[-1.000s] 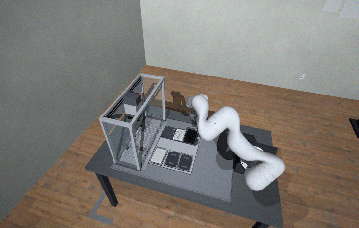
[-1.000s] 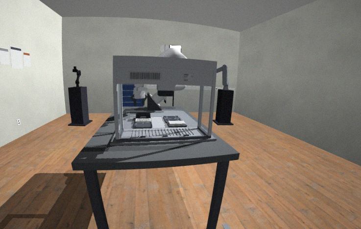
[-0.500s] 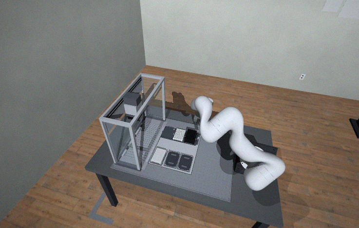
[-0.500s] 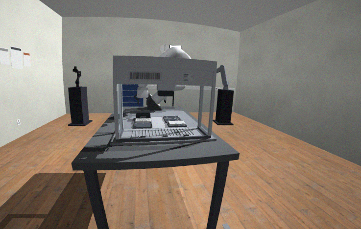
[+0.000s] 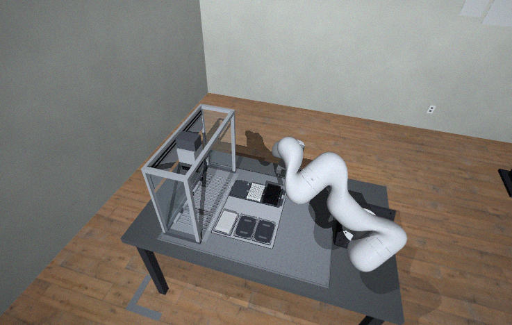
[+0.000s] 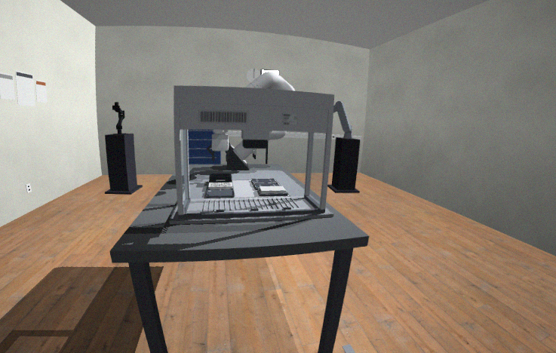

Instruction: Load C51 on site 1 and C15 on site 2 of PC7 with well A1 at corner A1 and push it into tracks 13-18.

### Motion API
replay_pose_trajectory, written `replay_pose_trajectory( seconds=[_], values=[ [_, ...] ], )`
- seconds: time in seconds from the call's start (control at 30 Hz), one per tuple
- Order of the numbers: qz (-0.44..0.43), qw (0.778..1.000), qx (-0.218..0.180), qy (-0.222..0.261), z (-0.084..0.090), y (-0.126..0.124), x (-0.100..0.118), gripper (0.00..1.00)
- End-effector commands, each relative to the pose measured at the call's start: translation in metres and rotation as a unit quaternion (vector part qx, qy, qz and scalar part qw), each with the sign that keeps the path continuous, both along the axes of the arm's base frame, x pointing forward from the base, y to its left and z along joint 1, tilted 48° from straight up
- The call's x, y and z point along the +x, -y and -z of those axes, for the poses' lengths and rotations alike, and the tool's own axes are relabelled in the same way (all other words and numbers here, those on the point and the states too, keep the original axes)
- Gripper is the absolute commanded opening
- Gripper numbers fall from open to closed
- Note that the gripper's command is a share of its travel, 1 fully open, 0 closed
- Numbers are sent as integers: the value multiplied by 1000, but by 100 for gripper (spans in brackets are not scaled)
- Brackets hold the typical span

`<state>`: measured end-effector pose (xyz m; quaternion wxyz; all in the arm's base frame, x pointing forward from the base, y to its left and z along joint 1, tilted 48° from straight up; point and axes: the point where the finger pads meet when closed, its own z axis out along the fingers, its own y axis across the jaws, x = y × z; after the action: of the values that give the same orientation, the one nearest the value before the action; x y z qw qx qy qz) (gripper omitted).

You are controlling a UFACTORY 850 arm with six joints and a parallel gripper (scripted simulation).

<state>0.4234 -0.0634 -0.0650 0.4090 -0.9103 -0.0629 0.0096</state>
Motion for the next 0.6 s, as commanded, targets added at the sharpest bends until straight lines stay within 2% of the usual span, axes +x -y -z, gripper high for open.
replay_pose_trajectory(
  seconds=[0.0,0.57],
  values=[
    [0,1000,0,0,4,-4,0,82],
    [0,1000,0,0,20,-22,-2,82]
  ],
)
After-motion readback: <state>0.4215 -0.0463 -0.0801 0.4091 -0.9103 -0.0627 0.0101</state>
